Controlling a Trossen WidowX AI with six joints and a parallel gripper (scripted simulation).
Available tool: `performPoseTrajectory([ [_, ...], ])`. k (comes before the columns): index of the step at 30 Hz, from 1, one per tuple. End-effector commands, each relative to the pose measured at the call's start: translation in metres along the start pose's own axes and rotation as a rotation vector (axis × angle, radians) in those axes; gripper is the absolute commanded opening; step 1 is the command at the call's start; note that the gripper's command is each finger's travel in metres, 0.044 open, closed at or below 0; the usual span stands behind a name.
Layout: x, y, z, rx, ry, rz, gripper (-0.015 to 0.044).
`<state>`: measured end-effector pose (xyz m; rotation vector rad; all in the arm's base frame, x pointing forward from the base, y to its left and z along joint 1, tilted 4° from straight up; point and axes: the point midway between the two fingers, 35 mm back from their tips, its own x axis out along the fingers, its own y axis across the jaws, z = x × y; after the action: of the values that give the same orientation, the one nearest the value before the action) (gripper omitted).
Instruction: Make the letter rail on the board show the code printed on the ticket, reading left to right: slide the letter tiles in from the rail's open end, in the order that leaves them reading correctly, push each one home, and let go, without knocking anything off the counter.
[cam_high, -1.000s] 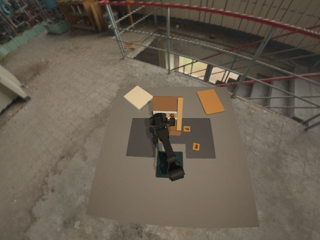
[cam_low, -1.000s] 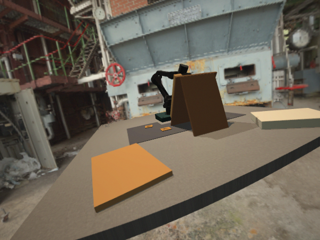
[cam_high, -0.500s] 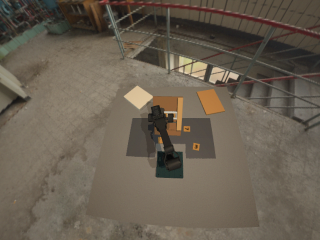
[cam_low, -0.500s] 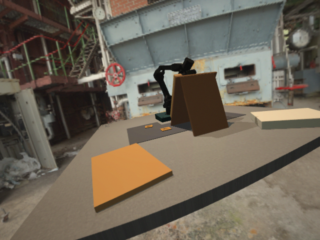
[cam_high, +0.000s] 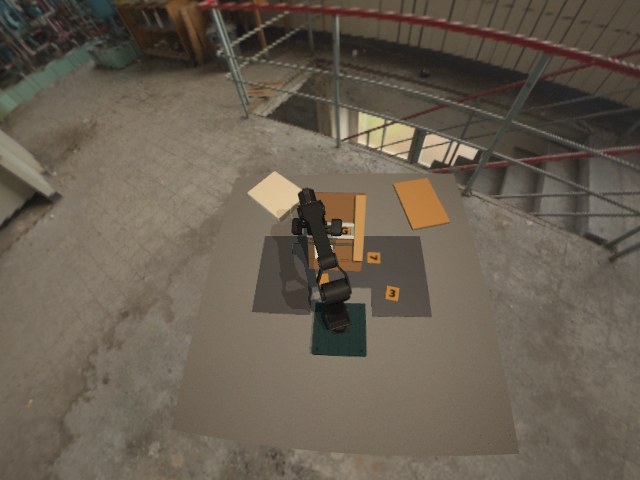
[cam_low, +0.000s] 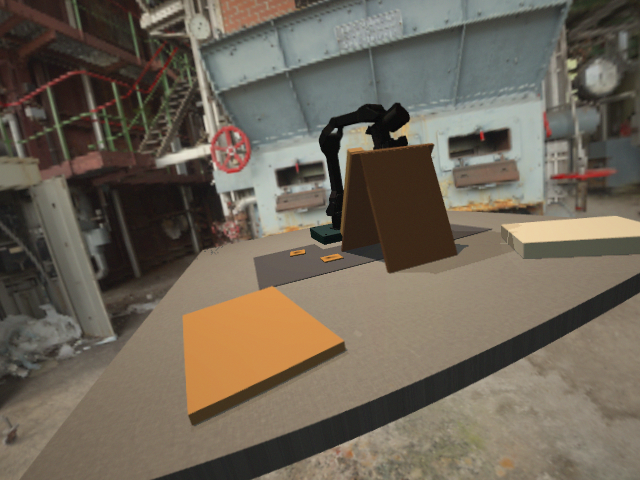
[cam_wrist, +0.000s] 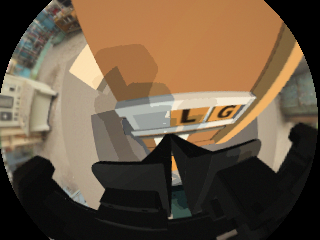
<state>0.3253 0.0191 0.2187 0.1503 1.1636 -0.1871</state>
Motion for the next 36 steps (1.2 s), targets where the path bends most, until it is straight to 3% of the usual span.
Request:
performPoseTrajectory([
  [1,0.001,0.001,-0.001,0.007,0.039,0.0,0.0],
  [36,0.013,0.002,0.008,0.007,0.038,0.0,0.0],
])
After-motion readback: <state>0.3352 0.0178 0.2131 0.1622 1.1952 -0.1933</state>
